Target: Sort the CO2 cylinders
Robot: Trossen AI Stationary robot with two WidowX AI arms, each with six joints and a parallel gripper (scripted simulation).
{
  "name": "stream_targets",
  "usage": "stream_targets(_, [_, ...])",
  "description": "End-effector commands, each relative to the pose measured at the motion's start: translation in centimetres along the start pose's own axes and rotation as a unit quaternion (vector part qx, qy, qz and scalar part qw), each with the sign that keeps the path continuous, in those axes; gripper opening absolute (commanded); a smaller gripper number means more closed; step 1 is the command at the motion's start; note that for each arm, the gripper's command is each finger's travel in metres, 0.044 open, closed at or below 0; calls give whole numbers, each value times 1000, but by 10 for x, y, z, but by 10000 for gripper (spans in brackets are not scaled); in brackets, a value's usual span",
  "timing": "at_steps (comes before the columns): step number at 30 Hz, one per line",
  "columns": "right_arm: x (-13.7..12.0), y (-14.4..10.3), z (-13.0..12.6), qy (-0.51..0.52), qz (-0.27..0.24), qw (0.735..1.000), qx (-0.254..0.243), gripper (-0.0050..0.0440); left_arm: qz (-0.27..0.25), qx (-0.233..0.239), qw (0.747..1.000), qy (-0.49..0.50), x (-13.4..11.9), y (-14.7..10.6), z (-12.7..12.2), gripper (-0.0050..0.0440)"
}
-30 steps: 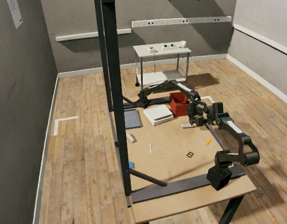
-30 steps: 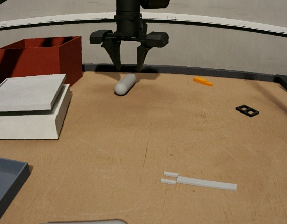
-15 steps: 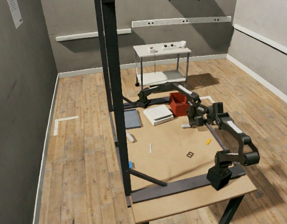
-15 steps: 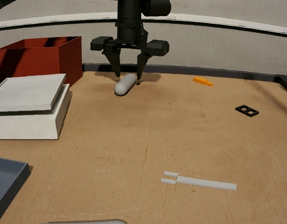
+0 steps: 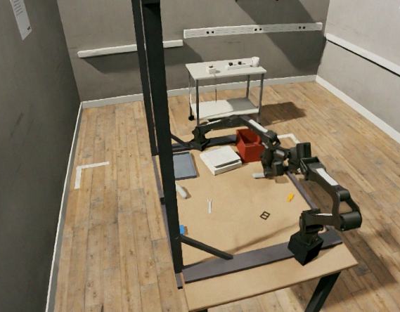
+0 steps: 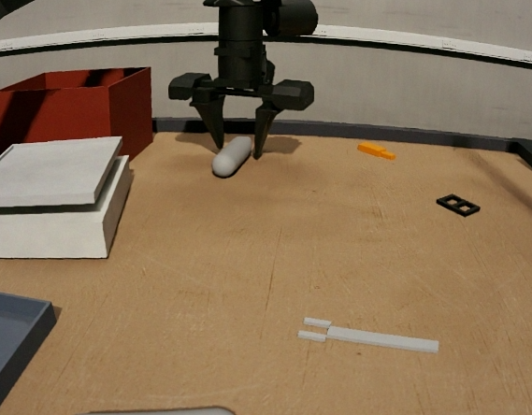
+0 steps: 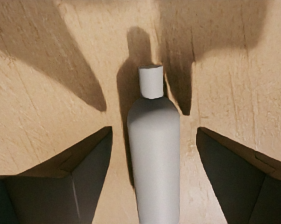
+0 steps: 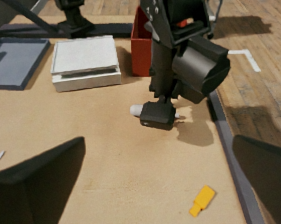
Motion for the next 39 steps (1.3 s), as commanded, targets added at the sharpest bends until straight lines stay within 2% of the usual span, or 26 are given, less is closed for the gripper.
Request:
stream_targets(1, [6, -3, 0, -1, -9, 1000, 0, 440, -14, -12, 1000, -3, 5, -13, -2, 251])
stream_targets(19, [6, -3, 0, -1, -9, 1000, 0, 440, -14, -12, 1000, -2, 4, -13, -3, 251])
stream_targets(21, [6, -3, 0, -1, -9, 1000, 0, 440, -10, -9, 1000, -3, 5, -9, -4, 211])
stream_targets(24, [6, -3, 0, -1, -9, 1000, 0, 440, -9, -7, 1000, -3, 4, -9, -3, 211])
stream_targets(25, [6, -3, 0, -1, -9, 1000, 0, 440, -9, -7, 1000, -3, 4, -9, -3, 191])
stream_targets(27, [6, -3, 0, -1, -9, 1000, 0, 440, -9, -7, 1000, -3, 4, -9, -3, 191])
stream_targets(28, [6, -3, 0, -1, -9, 1000, 0, 440, -9, -7, 1000, -3, 4, -9, -3, 171])
stream_targets(30, [6, -3, 0, -1, -9, 1000, 0, 440, -9, -7, 1000, -3, 4, -9, -3, 171])
stream_targets(31, [6, -3, 0, -1, -9, 1000, 0, 440, -9, -8, 1000, -3, 4, -10, -4, 151])
stream_targets(33, [6, -3, 0, -1, -9, 1000, 0, 440, -10, -9, 1000, -3, 4, -11, -4, 151])
stream_targets(34, [6, -3, 0, -1, -9, 1000, 0, 440, -14, -12, 1000, -2, 5, -17, -4, 131])
stream_targets(39, [6, -3, 0, -1, -9, 1000, 0, 440, -14, -12, 1000, -2, 5, -17, -4, 111])
Point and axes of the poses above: on each arm, the point midway between the two fingers, 35 mm back from their tips, its own y axis out along the fingers, its own z axis across the jaws, x = y × z, the point moved 1 cm from there along -y, back along the fingers, and after that the axes turned 2 degrees about -y, right-handed, at the moved point
